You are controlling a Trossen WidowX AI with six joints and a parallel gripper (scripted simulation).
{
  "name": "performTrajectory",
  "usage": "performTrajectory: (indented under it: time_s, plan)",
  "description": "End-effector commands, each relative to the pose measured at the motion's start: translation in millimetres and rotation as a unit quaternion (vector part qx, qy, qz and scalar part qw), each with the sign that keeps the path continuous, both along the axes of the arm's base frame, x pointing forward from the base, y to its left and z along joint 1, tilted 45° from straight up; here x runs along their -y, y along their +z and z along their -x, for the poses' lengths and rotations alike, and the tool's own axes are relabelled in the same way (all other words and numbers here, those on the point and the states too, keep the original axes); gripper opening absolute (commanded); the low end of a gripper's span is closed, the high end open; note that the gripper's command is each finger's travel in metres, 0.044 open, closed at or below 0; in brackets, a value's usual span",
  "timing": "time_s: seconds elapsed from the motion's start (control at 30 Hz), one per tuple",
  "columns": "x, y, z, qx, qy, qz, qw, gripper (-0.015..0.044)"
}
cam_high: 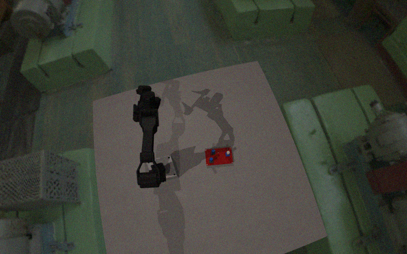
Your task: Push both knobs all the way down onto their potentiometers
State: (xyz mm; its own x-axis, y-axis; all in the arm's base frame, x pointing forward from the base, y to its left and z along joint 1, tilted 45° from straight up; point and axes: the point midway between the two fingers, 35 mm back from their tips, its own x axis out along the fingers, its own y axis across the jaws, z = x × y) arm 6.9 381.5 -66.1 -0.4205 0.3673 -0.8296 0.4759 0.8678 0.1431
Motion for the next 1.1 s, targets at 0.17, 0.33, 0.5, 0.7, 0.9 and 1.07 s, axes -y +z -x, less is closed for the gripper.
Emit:
performTrajectory:
  time_s: [0.17, 0.33, 0.5, 0.7, 0.9, 1.07]
  plan:
    - [6.5, -6.0, -34.4, 0.022, -0.064, 0.039, 0.997, 0.0243]
    - [18.1, -11.2, -71.5, 0.047, -0.134, 0.083, 0.986, 0.0111]
    - [34.0, -14.9, -107.0, 0.070, -0.201, 0.128, 0.969, 0.0000]
    - [58.8, -17.0, -147.7, 0.098, -0.280, 0.182, 0.938, 0.0000]
    - [89.7, -16.4, -185.7, 0.125, -0.354, 0.236, 0.897, 0.0000]
    - [119.5, -13.7, -214.7, 0.146, -0.408, 0.277, 0.858, 0.0000]
